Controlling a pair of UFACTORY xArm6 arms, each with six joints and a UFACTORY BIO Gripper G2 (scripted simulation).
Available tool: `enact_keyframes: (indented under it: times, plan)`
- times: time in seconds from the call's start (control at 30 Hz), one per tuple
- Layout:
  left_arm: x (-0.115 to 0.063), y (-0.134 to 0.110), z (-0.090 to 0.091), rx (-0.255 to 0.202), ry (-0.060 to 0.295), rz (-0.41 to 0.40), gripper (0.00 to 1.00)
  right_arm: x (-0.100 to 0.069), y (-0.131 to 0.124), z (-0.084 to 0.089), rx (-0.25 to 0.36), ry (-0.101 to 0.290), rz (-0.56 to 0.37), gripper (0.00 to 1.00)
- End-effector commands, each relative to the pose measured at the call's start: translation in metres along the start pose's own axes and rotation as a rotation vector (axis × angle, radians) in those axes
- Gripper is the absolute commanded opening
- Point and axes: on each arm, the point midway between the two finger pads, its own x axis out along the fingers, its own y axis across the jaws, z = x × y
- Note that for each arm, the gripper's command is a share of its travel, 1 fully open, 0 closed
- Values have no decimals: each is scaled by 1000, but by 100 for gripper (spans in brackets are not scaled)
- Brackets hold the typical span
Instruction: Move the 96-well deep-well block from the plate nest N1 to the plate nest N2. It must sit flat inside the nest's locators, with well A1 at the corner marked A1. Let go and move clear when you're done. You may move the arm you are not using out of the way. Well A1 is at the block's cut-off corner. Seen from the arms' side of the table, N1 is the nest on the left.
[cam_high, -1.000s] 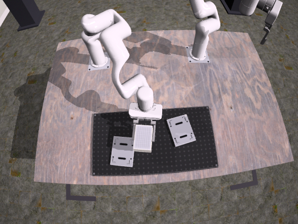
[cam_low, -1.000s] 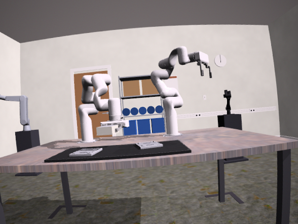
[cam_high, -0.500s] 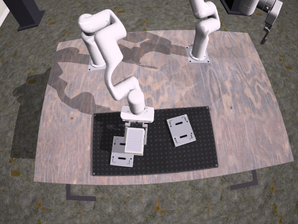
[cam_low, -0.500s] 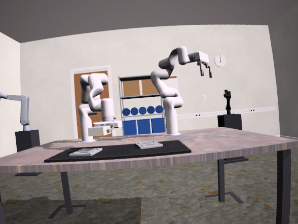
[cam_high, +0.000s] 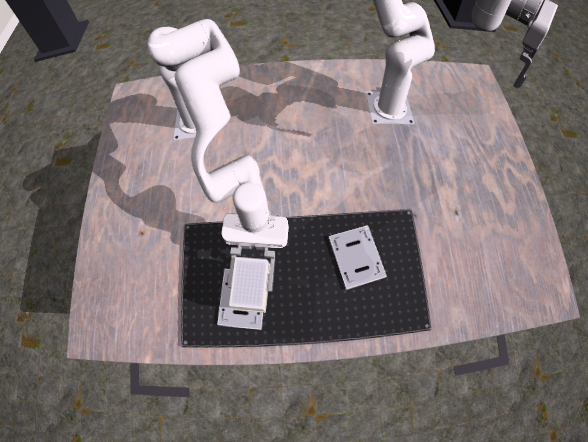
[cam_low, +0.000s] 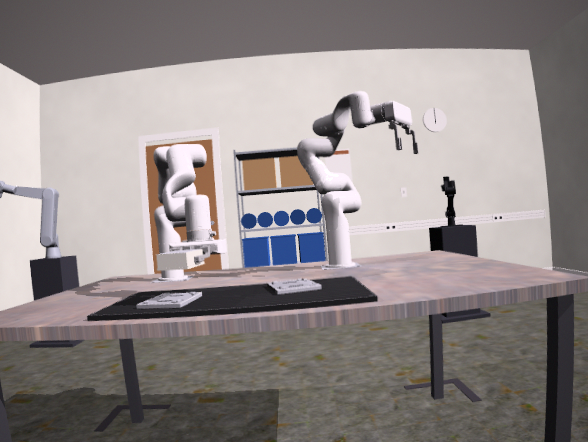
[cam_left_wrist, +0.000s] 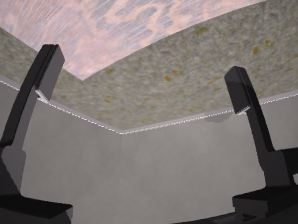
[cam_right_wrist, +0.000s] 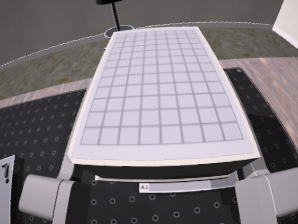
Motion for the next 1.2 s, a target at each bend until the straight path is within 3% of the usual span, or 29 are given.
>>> enact_keyframes:
  times: [0.0,0.3,1.17]
  plan:
    - [-1,0,0,0,3,1,100,8,-13,3,3,-4,1,0]
    - [-1,0,0,0,3,1,100,18,-35,3,3,-4,1,0]
    - [-1,0,0,0,3,1,100,18,-34,3,3,-4,1,0]
